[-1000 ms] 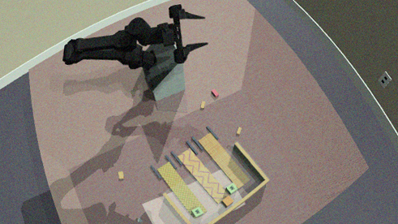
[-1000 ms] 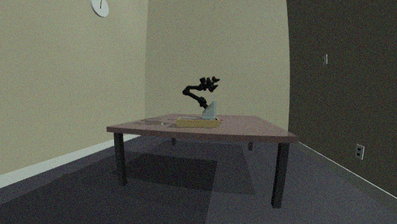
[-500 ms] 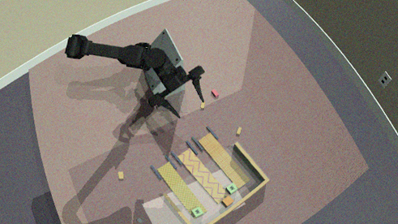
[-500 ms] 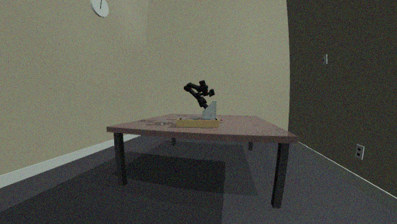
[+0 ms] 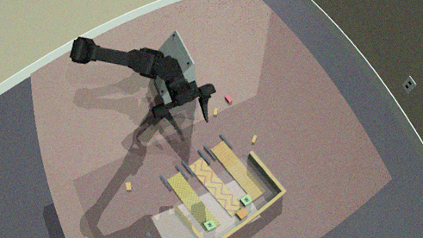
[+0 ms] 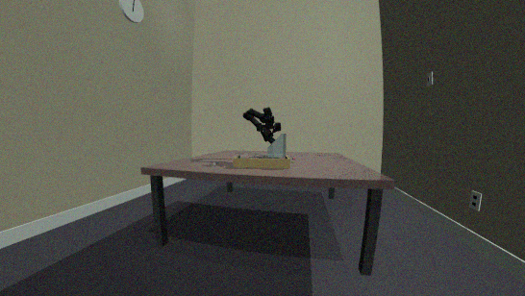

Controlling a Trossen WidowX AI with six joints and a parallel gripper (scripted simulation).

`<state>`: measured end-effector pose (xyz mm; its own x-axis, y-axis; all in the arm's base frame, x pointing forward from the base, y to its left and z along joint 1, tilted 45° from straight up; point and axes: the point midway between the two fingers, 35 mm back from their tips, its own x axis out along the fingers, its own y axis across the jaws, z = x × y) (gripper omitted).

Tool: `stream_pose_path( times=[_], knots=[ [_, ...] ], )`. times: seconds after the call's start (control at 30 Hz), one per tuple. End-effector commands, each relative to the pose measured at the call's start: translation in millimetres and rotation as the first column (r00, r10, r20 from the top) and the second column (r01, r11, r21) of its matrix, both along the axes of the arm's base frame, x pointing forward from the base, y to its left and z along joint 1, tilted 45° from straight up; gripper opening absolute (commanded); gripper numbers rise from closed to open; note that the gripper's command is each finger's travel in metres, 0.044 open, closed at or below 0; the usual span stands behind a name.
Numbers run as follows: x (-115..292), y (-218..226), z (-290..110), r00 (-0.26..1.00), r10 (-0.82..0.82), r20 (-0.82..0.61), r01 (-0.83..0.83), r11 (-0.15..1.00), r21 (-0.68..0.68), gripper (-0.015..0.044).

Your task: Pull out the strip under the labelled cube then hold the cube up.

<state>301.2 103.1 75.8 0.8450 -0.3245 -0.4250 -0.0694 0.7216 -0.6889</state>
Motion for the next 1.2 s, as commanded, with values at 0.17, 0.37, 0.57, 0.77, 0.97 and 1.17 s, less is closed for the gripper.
stream_pose_path(
  times=[0.17, 0.37, 0.57, 0.77, 0.97, 1.17],
  knots=[
    [0, -1, 0, 1.0, -0.003, -0.001, 0.003, 1.0, -0.009, 0.04],
    [1, -1, 0, 1.0, -0.007, -0.006, 0.007, 1.0, -0.012, 0.0374],
    [42, -17, 0, 0.98, -0.128, -0.153, 0.114, 0.989, -0.094, 0.0216],
    [79, -48, -2, 0.909, -0.272, -0.317, 0.224, 0.958, -0.179, 0.0059],
    [102, -89, -5, 0.782, -0.409, -0.47, 0.321, 0.911, -0.259, 0.0],
    [111, -136, -5, 0.61, -0.52, -0.598, 0.401, 0.854, -0.333, 0.0]
  ],
)
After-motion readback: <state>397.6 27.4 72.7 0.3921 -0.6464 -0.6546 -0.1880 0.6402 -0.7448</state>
